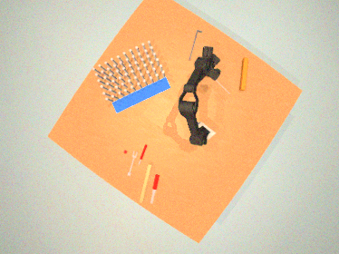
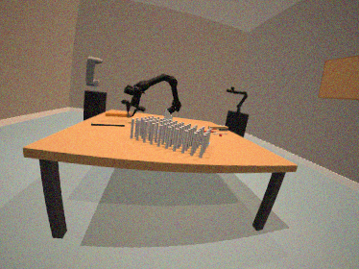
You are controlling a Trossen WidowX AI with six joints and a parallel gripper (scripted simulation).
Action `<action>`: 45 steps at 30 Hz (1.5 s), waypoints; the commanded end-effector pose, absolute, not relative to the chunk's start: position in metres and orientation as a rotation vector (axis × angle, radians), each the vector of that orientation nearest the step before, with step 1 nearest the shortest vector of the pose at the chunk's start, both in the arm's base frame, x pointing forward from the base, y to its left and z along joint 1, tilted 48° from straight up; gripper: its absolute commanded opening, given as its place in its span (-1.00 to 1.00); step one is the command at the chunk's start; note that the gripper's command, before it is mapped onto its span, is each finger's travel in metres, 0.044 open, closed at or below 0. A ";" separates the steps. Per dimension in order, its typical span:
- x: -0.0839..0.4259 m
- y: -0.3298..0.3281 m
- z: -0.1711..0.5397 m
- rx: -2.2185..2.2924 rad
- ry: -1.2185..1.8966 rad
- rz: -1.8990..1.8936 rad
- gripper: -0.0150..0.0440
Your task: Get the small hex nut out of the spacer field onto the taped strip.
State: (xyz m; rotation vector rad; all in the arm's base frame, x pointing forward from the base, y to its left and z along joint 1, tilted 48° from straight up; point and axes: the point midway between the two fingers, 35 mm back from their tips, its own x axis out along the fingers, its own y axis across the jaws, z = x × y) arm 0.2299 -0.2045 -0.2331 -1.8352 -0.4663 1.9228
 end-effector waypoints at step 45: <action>0.227 -0.166 -0.275 -1.888 -0.451 1.926 -0.49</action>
